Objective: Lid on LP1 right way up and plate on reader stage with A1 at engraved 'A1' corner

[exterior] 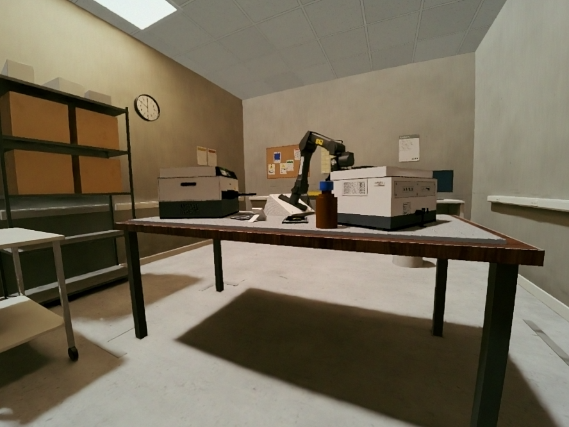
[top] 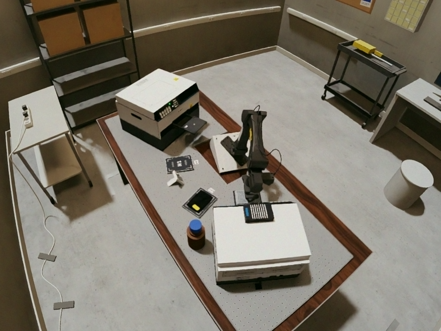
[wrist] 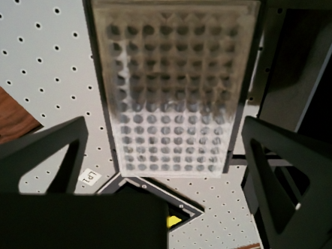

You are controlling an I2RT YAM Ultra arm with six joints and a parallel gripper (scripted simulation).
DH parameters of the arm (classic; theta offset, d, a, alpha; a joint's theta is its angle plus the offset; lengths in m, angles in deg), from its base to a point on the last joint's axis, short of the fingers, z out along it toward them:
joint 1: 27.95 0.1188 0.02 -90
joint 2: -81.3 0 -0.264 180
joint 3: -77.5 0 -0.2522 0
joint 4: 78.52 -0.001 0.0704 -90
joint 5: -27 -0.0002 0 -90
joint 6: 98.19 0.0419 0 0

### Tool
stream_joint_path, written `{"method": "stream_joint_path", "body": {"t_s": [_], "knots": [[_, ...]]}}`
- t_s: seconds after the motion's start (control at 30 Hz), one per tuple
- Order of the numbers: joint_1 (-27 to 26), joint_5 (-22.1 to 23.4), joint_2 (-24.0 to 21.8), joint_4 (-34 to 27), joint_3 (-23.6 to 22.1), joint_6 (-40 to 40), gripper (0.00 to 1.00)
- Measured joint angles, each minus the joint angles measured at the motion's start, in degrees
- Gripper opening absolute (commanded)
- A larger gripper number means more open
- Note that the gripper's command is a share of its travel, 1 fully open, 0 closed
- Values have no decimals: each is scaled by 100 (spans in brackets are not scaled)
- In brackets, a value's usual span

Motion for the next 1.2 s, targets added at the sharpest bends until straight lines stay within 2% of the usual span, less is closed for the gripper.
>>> {"method": "stream_joint_path", "body": {"t_s": [0.47, 1.2], "knots": [[50, -28, 94, 350, -275, 46, 100], [68, -39, 125, 573, -369, 72, 100]]}}
